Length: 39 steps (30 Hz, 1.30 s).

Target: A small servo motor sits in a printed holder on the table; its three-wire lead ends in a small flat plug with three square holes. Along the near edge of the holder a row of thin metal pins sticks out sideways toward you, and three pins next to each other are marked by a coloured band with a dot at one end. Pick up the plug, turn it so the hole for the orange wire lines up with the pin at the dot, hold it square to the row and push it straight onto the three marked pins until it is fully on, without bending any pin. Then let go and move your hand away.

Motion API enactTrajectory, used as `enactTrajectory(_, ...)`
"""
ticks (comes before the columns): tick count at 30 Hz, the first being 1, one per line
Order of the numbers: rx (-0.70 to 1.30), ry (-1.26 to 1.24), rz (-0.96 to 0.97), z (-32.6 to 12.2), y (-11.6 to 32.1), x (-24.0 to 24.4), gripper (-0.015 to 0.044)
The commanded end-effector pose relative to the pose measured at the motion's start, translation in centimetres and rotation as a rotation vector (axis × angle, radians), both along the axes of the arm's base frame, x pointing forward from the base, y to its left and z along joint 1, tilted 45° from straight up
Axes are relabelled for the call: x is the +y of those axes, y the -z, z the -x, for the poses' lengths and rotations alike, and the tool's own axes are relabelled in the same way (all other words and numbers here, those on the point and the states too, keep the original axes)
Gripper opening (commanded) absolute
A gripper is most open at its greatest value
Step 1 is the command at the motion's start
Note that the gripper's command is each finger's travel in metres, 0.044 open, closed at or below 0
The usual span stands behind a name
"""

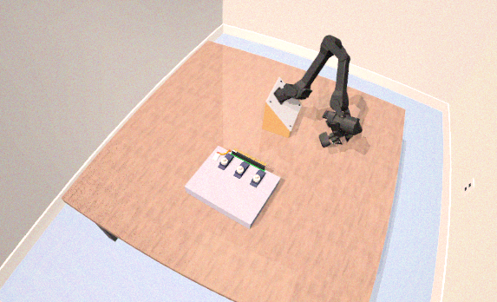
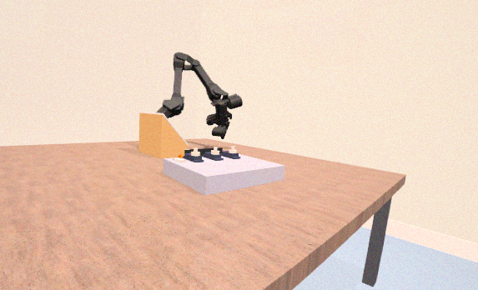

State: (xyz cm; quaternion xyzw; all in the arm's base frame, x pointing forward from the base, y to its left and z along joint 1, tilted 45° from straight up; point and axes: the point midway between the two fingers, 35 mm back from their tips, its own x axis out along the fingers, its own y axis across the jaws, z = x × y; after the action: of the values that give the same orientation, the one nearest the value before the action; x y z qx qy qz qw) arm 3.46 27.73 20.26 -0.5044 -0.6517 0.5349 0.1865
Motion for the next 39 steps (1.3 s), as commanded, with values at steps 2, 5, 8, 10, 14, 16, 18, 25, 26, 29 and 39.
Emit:
enactTrajectory(2, 0.044, 0.093, 0.023, -1.5, -0.3, 0.1, 0.0115)
enactTrajectory(5, 0.071, 0.143, 0.035, -2.4, -0.4, 0.1, 0.0115)
enactTrajectory(8, 0.098, 0.194, 0.044, -3.2, -0.5, 0.0, 0.0115)
enactTrajectory(10, 0.117, 0.227, 0.050, -3.8, -0.6, 0.0, 0.0115)
enactTrajectory(14, 0.157, 0.294, 0.060, -4.9, -0.8, -0.1, 0.0115)
enactTrajectory(16, 0.178, 0.328, 0.064, -5.5, -0.9, -0.2, 0.0115)
enactTrajectory(18, 0.199, 0.361, 0.067, -6.0, -1.0, -0.3, 0.0115)
enactTrajectory(25, 0.274, 0.478, 0.072, -8.0, -1.4, -0.7, 0.0115)
enactTrajectory(26, 0.286, 0.495, 0.072, -8.3, -1.5, -0.7, 0.0115)
enactTrajectory(29, 0.319, 0.544, 0.071, -9.1, -1.6, -1.0, 0.0115)
enactTrajectory(39, 0.438, 0.708, 0.056, -11.9, -2.3, -1.9, 0.0115)
